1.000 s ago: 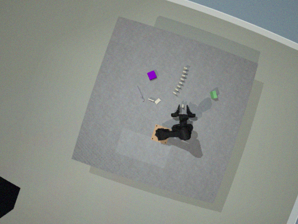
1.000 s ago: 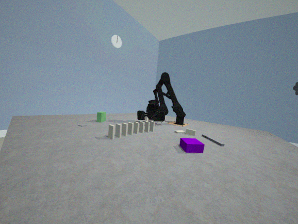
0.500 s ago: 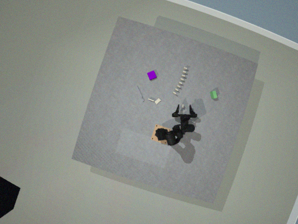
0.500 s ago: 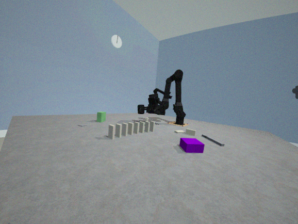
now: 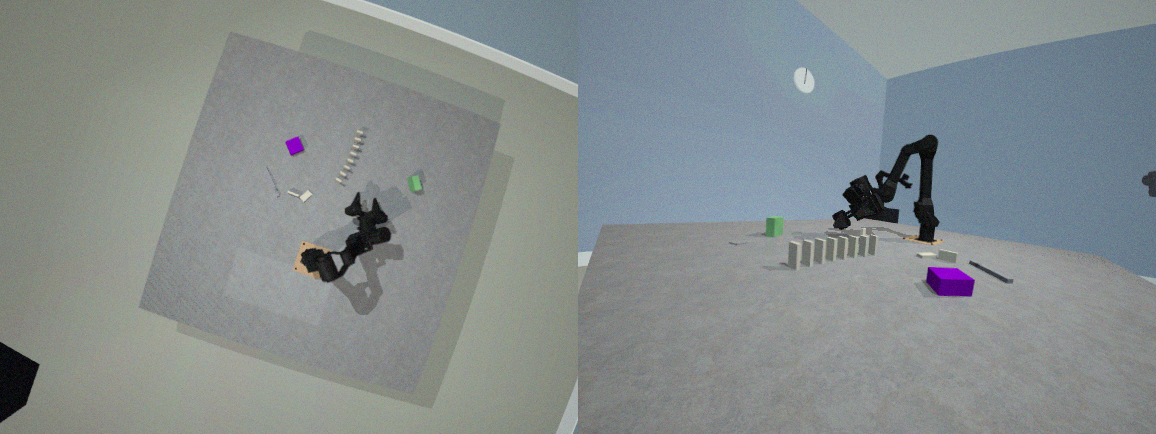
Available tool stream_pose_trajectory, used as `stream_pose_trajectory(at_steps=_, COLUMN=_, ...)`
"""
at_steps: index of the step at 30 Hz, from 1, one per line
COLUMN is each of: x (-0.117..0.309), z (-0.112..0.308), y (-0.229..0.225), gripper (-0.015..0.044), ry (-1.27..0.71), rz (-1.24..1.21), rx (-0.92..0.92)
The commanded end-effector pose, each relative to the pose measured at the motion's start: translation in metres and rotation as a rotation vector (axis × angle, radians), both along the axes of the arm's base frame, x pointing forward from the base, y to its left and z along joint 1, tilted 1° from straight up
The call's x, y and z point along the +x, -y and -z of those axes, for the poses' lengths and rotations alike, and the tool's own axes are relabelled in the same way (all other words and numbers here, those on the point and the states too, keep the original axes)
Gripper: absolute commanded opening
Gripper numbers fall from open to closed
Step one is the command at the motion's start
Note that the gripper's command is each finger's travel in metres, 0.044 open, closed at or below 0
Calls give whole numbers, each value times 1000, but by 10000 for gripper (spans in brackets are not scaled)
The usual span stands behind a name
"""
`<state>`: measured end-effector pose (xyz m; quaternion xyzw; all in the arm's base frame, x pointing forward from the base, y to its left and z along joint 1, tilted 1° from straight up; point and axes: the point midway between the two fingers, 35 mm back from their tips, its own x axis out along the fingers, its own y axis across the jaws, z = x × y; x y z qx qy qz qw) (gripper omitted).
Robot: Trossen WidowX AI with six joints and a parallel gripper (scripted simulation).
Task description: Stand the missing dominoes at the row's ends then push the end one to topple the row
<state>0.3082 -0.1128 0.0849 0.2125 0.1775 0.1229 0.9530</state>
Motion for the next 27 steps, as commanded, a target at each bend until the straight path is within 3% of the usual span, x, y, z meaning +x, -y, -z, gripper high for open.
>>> stream_pose_trajectory(at_steps=1, x=48, z=-8, y=4, gripper=440, ry=-503, rz=296, rx=299)
stream_pose_trajectory(at_steps=17, x=34, z=-36, y=-20, gripper=440, ry=-935, rz=623, rx=340)
stream_pose_trajectory(at_steps=27, x=-11, z=-53, y=-34, gripper=440, ry=-1196, rz=812, rx=279)
